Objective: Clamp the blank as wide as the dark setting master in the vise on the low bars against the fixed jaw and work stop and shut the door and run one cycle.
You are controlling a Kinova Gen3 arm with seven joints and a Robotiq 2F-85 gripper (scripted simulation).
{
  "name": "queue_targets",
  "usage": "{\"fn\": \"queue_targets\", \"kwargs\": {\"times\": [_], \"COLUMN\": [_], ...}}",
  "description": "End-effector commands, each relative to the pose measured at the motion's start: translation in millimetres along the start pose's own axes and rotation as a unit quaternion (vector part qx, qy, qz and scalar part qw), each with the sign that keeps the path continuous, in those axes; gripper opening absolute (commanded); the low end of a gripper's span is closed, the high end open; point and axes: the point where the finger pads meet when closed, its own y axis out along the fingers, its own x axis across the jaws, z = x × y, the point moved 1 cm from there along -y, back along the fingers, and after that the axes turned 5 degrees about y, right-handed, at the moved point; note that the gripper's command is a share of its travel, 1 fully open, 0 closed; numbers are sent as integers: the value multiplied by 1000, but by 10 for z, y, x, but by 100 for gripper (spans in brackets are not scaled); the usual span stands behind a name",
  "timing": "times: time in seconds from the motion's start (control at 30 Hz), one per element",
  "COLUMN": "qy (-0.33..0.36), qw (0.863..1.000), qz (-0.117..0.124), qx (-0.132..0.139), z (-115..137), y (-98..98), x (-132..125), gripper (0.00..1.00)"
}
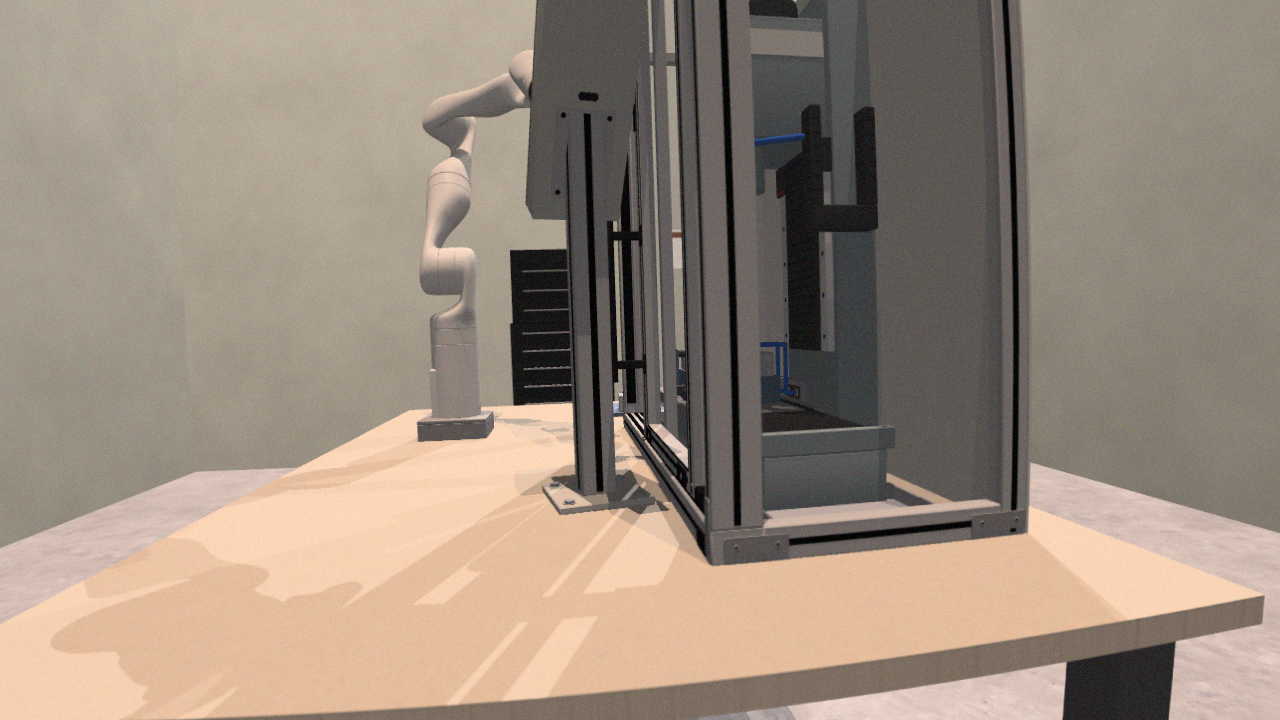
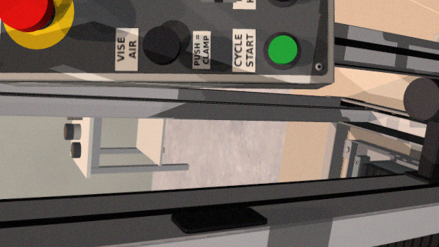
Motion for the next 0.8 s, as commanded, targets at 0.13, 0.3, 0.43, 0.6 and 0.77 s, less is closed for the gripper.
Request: {"fn": "queue_targets", "kwargs": {"times": [0.13,0.3,0.43,0.6,0.77], "qy": [-1,-5,-5,-5,-3], "qw": [1000,1000,1000,1000,1000], "qz": [1,4,4,4,2], "qx": [0,-2,-2,-2,-1], "z": [6,17,17,17,32], "y": [0,-20,-20,-20,149], "x": [96,451,451,451,454], "gripper": [10,10,10,10,10]}}
